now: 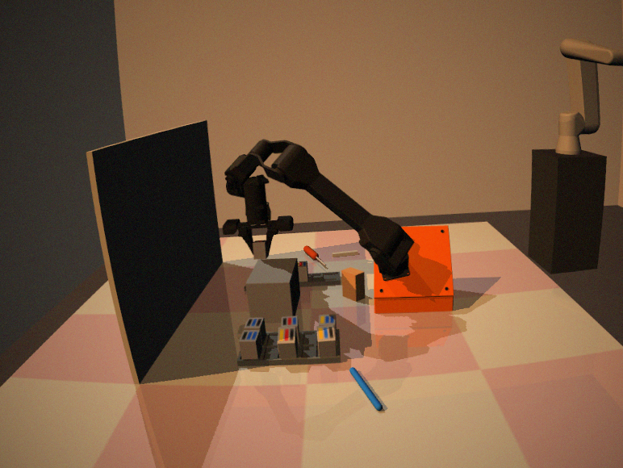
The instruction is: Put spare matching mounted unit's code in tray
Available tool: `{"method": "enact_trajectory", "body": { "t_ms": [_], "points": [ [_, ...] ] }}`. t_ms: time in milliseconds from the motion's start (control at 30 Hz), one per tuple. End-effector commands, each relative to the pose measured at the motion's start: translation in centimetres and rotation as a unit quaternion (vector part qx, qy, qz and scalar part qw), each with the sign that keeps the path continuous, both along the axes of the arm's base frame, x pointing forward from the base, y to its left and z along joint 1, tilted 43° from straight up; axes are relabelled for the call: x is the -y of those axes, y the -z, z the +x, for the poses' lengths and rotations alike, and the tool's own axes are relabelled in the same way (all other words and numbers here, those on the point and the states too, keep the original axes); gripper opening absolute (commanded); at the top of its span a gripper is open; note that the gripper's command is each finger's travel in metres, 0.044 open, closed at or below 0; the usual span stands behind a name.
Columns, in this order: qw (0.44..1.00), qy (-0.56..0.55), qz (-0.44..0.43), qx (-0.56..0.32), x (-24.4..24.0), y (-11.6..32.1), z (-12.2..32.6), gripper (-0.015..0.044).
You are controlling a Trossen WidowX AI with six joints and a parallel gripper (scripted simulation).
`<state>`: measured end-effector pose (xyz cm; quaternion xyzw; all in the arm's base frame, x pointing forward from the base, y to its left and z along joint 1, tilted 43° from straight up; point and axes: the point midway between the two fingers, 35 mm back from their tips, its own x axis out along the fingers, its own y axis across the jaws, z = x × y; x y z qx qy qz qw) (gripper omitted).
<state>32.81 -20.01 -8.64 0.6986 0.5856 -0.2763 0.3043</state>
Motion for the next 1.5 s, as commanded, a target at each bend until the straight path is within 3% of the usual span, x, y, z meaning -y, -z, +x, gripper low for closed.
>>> {"method": "enact_trajectory", "body": {
  "t_ms": [0, 1467],
  "points": [
    [1.0, 0.003, 0.003, -0.002, -0.3, 0.3, 0.0, 0.0],
    [1.0, 0.002, 0.005, -0.002, -3.0, 2.7, 0.2, 0.0]
  ]
}}
